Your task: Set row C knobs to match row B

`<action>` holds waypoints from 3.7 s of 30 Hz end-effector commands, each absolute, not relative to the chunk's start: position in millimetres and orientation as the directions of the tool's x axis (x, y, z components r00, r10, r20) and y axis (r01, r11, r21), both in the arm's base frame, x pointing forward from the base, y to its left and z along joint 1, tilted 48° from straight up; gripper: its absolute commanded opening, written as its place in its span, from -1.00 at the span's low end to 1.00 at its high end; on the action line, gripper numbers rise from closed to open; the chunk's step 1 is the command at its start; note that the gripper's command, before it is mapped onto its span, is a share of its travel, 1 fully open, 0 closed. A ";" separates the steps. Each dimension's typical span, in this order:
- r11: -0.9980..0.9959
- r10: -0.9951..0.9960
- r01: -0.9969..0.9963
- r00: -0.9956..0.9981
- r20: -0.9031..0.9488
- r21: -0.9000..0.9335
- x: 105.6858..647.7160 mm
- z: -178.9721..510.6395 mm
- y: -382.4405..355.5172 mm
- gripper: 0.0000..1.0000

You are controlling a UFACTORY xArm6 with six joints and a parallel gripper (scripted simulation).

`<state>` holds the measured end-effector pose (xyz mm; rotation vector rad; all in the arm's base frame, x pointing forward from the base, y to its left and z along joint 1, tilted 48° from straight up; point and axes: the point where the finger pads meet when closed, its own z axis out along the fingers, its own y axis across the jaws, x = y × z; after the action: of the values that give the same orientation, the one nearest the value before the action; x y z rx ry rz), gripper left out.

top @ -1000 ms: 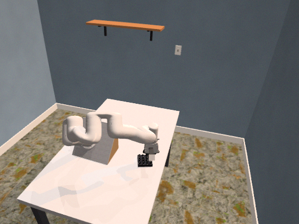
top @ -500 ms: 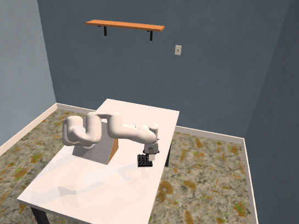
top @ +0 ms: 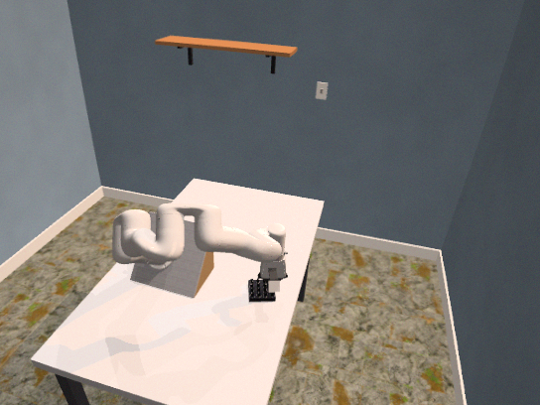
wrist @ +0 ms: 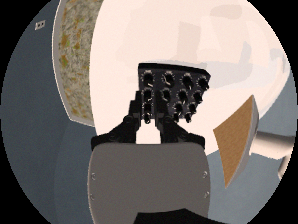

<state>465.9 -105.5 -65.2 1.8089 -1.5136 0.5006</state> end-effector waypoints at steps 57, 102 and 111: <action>-0.059 -0.683 -0.961 0.236 0.691 0.270 466.8 -67.4 -107.9 -0.84; 0.006 -0.686 -0.979 0.143 0.713 0.203 466.9 -67.4 -107.9 -0.84; 0.074 -0.682 -0.989 0.046 0.730 0.131 466.9 -67.4 -107.9 -0.84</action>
<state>465.3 -108.9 -68.3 1.6917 -1.6721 0.5783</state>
